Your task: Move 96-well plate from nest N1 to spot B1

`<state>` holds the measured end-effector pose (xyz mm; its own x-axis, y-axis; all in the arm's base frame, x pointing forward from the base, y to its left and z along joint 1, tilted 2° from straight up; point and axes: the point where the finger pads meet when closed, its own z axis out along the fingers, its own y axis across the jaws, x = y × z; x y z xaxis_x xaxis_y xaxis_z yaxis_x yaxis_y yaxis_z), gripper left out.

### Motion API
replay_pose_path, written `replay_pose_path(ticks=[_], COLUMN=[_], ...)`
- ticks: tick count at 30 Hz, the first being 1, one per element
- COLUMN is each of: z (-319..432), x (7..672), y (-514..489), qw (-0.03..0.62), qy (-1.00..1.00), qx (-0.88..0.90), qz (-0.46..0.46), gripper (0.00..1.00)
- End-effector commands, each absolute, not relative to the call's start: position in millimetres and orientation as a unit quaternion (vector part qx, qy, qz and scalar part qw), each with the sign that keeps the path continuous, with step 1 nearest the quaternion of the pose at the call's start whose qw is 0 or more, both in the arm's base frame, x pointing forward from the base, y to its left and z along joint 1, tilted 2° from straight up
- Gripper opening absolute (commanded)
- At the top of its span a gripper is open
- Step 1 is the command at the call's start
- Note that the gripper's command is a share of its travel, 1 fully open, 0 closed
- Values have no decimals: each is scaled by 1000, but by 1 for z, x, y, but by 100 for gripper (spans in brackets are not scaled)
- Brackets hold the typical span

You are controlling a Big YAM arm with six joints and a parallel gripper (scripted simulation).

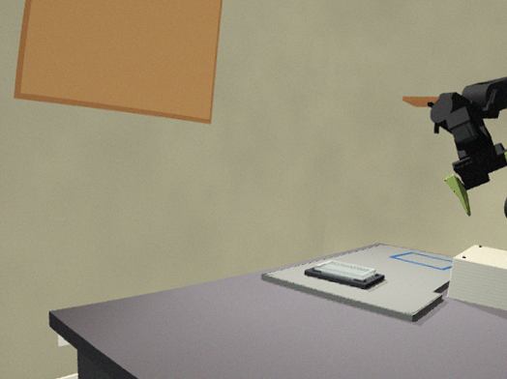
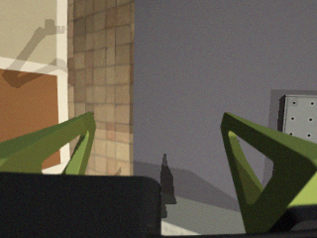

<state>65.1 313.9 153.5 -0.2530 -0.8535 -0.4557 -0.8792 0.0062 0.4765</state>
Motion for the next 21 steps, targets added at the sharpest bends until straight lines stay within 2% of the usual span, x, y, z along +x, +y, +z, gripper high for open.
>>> replay_pose_path(ticks=[1,21], z=[174,149], x=[89,168], y=[331,332], qw=[32,22], qy=[738,846], qx=[-576,-457], qz=[349,273], gripper=[100,100])
